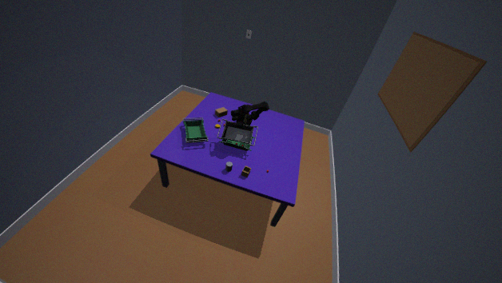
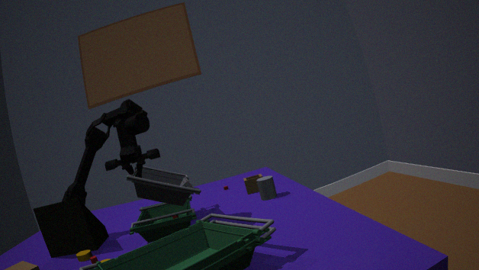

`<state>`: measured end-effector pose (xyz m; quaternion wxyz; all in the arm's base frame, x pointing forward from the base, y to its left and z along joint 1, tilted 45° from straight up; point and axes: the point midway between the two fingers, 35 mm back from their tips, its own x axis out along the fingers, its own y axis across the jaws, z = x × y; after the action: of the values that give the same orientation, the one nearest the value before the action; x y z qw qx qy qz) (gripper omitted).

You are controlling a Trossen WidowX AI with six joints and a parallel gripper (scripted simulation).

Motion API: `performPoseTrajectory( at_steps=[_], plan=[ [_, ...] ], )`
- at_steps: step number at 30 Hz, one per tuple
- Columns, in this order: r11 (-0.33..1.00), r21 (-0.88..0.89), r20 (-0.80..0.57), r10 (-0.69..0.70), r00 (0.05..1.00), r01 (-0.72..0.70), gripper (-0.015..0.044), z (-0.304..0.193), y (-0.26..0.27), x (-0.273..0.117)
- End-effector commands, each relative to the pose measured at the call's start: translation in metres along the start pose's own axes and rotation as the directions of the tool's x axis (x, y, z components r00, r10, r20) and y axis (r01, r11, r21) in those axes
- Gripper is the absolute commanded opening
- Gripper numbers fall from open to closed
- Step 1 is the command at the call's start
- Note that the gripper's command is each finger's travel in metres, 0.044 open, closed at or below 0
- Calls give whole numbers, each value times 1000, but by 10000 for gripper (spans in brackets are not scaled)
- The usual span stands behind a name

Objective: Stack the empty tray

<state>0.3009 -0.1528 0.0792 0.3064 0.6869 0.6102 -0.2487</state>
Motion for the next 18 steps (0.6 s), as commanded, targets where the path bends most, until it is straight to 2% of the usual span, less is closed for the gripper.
performPoseTrajectory(
  at_steps=[1,18],
  plan=[
    [1000,15,7,27,1000,-28,0,0,1,-1],
    [998,62,3,18,1000,-18,0,0,-2,20]
  ],
)
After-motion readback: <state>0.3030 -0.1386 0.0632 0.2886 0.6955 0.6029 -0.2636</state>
